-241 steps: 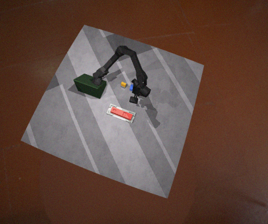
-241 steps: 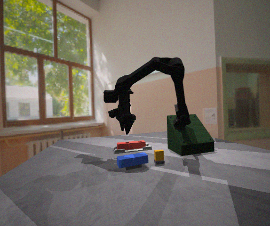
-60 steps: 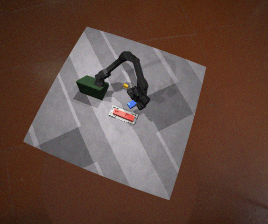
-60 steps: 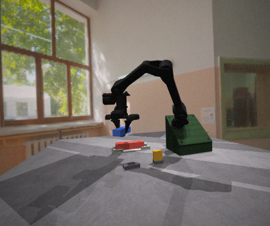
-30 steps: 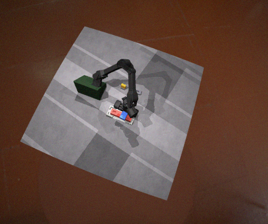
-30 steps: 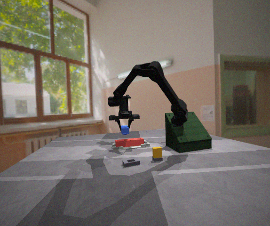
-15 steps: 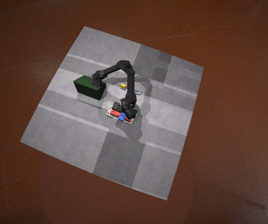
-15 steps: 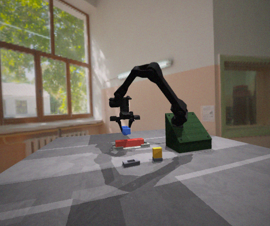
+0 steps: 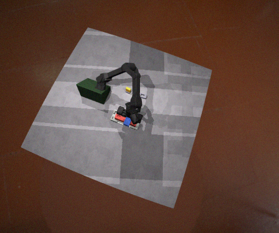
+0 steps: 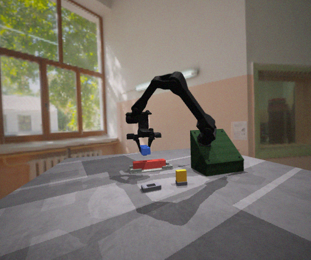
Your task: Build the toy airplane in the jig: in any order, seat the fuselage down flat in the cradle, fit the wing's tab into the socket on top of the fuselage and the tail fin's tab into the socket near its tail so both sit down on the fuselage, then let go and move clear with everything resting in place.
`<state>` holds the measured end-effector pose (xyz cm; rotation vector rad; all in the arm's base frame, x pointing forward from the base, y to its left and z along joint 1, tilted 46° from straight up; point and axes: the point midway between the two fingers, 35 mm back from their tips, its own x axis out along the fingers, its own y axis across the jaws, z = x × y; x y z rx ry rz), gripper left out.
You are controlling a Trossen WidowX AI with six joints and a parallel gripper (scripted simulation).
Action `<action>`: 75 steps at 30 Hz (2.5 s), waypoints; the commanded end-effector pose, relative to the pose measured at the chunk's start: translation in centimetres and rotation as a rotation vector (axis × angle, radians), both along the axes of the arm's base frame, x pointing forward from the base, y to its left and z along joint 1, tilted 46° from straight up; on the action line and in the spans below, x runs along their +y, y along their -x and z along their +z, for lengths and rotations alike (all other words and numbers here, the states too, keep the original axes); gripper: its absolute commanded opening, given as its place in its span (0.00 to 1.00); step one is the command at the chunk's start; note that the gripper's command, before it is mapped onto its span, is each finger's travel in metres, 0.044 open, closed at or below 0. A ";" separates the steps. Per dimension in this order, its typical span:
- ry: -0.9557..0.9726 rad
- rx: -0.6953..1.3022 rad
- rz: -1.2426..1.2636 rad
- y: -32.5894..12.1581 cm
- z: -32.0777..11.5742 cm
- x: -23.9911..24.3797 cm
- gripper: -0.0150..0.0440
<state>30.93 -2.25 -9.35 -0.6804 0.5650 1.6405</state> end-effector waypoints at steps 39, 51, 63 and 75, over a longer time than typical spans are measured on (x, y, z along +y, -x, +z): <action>0.001 -0.004 0.004 0.4 -2.9 2.7 0.58; 0.001 -0.004 0.004 0.5 -3.0 2.8 0.58; 0.003 -0.009 0.005 0.4 -2.9 2.6 0.39; 0.003 -0.009 0.005 0.4 -2.9 2.6 0.66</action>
